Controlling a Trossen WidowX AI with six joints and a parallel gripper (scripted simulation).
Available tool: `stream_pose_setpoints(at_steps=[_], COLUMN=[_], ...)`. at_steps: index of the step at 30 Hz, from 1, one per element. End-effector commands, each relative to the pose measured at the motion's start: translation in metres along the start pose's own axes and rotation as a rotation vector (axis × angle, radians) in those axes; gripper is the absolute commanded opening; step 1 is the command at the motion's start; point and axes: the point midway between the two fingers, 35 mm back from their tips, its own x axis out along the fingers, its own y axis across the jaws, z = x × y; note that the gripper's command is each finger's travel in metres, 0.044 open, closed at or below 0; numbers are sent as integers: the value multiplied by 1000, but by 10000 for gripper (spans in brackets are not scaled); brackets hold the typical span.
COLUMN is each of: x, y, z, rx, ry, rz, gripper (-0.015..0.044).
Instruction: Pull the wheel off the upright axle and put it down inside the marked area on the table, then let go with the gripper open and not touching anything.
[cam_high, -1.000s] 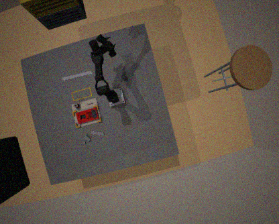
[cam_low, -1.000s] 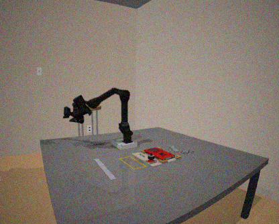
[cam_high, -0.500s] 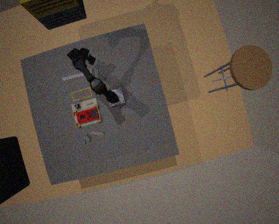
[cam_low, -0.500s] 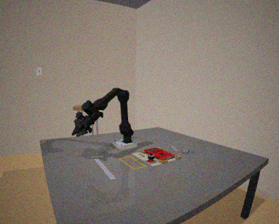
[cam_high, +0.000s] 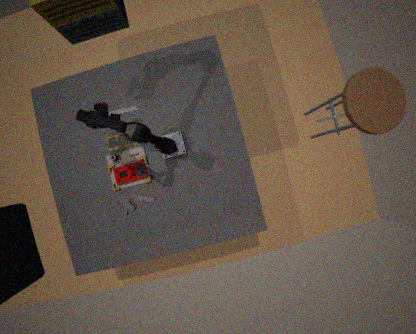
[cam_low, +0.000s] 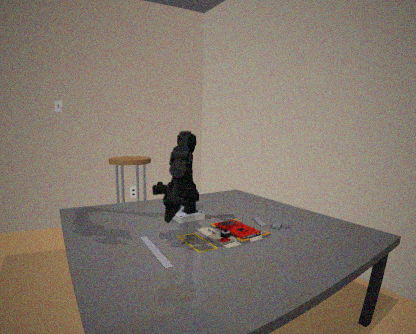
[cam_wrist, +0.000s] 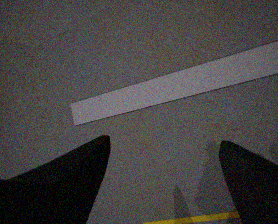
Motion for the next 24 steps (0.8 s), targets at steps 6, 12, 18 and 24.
stream_pose_setpoints(at_steps=[6, 12, 18, 24], x=[-44, -81, -82, -76], y=[3, -24, -24, -21], z=[-137, -214, -216, -213], rx=[-226, -346, -356, -356], ry=[266, 387, 396, 395], rz=[-65, -168, -182, -182], gripper=[300, 300, 300, 300])
